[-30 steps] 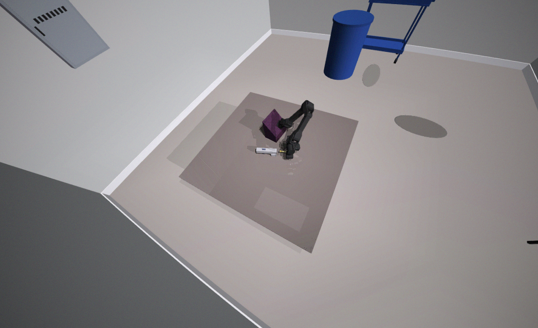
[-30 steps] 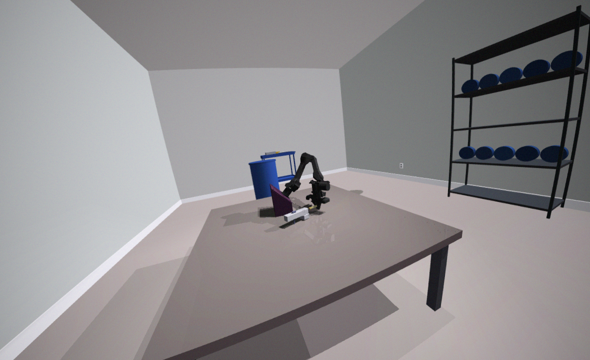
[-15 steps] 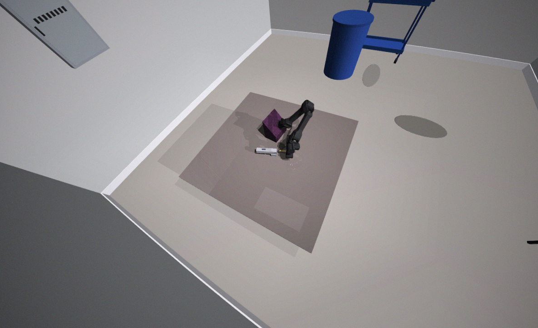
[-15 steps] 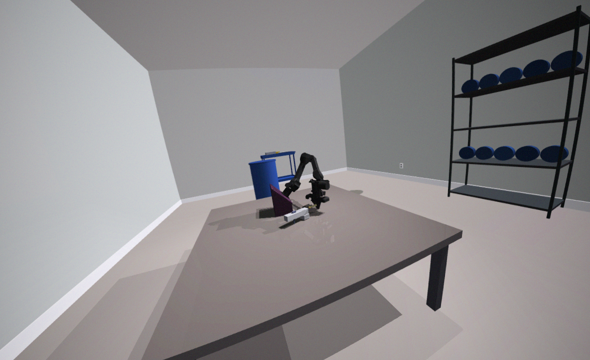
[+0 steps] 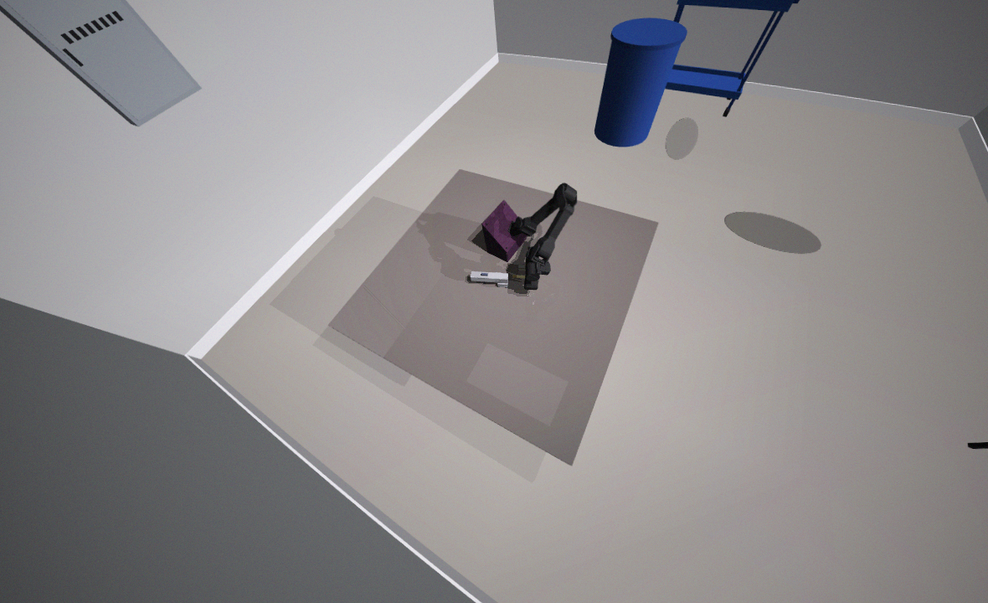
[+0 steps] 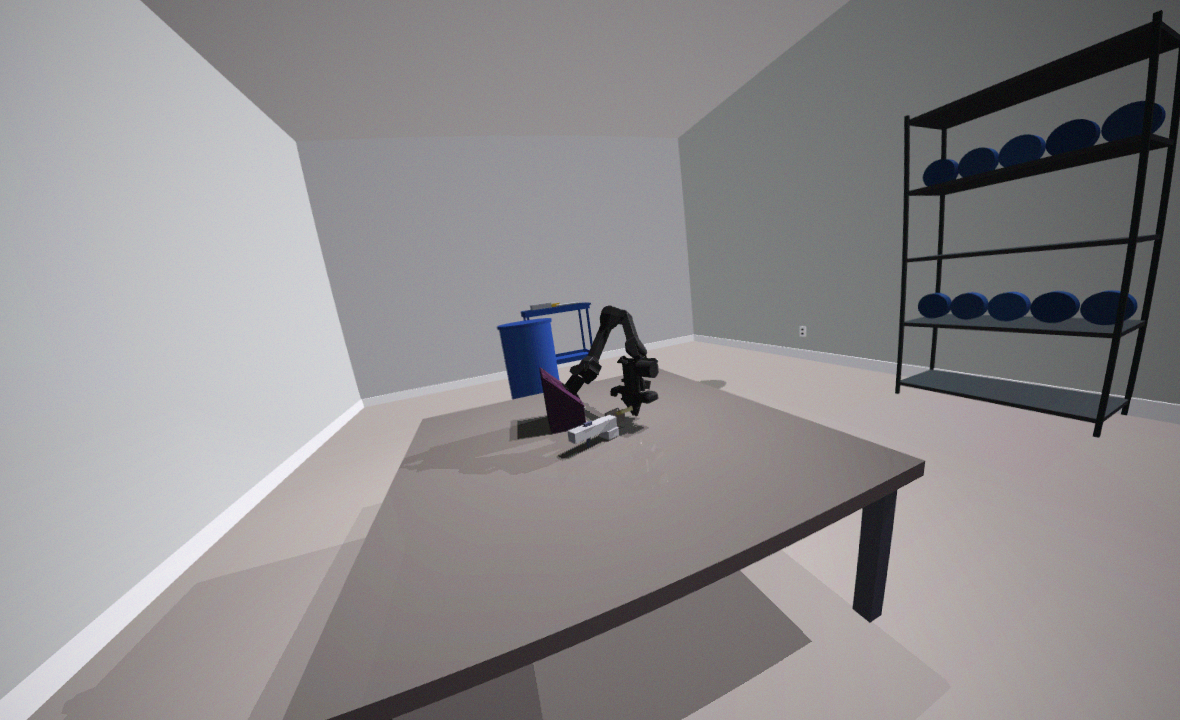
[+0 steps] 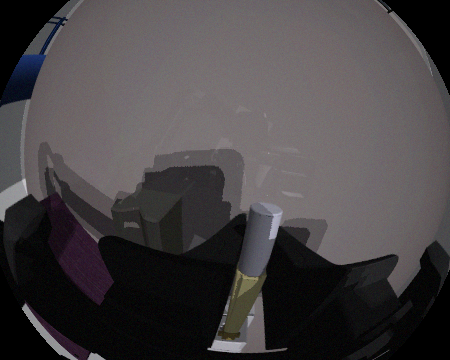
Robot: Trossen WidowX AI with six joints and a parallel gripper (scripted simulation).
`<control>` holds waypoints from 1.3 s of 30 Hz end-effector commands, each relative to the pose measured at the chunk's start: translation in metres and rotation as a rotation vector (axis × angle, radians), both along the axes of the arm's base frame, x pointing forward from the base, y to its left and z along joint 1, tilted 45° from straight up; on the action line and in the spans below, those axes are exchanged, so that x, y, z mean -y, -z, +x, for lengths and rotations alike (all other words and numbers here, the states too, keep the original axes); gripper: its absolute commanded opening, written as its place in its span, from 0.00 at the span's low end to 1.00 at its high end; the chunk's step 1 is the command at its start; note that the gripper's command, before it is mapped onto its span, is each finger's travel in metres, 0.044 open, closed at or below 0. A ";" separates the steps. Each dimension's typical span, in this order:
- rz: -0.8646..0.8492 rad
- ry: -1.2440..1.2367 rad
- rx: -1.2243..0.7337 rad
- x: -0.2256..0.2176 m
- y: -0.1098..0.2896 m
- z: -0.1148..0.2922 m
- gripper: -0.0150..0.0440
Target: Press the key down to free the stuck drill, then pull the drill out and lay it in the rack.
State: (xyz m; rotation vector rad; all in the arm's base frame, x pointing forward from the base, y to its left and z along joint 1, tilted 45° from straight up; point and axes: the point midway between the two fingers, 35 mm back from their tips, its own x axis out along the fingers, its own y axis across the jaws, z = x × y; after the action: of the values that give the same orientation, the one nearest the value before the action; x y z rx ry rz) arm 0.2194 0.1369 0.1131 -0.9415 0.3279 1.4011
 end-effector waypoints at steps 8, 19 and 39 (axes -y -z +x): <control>0.004 -0.001 0.001 0.005 -0.004 -0.001 0.25; 0.003 -0.001 0.001 0.009 -0.008 -0.002 0.25; 0.003 -0.001 0.001 0.016 -0.014 -0.004 0.25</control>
State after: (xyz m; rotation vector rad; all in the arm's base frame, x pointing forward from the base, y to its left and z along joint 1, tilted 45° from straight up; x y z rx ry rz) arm 0.2159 0.1215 0.1245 -0.9420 0.3302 1.4020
